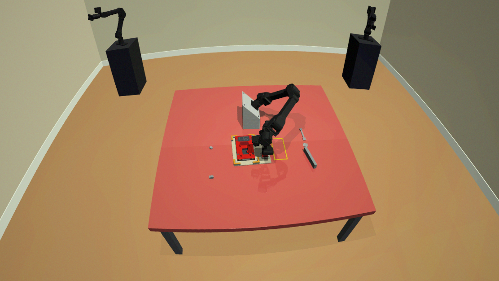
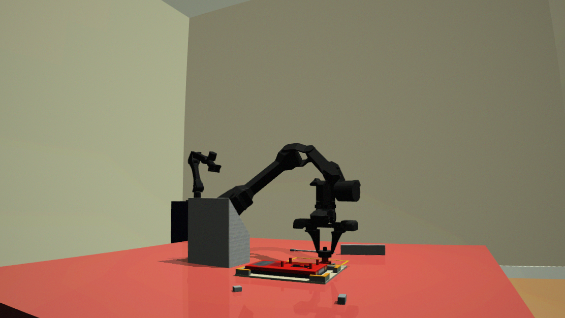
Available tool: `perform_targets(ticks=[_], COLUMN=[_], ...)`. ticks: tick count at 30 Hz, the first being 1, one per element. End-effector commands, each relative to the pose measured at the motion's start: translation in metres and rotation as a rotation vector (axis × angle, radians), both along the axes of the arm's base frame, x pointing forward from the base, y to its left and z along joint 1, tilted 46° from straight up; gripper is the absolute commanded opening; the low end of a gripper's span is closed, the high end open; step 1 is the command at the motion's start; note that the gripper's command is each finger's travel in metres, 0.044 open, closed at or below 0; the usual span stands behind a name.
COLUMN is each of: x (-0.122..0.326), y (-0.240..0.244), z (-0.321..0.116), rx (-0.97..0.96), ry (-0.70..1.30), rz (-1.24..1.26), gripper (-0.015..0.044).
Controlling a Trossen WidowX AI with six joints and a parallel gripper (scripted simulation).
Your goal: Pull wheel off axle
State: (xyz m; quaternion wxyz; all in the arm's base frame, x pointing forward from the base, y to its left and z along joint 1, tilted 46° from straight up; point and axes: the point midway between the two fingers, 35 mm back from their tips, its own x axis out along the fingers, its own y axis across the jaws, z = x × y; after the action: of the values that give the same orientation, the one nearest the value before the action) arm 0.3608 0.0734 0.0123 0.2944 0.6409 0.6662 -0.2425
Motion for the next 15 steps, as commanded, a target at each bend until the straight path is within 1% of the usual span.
perform_targets(ticks=[1,15], x=[0.0003,0.0003], y=[-0.0083,-0.0117], z=[0.0051,0.0083], rx=[0.000,0.001], ry=[-0.001,0.000], rz=[-0.016,-0.017], gripper=[0.0000,0.0000])
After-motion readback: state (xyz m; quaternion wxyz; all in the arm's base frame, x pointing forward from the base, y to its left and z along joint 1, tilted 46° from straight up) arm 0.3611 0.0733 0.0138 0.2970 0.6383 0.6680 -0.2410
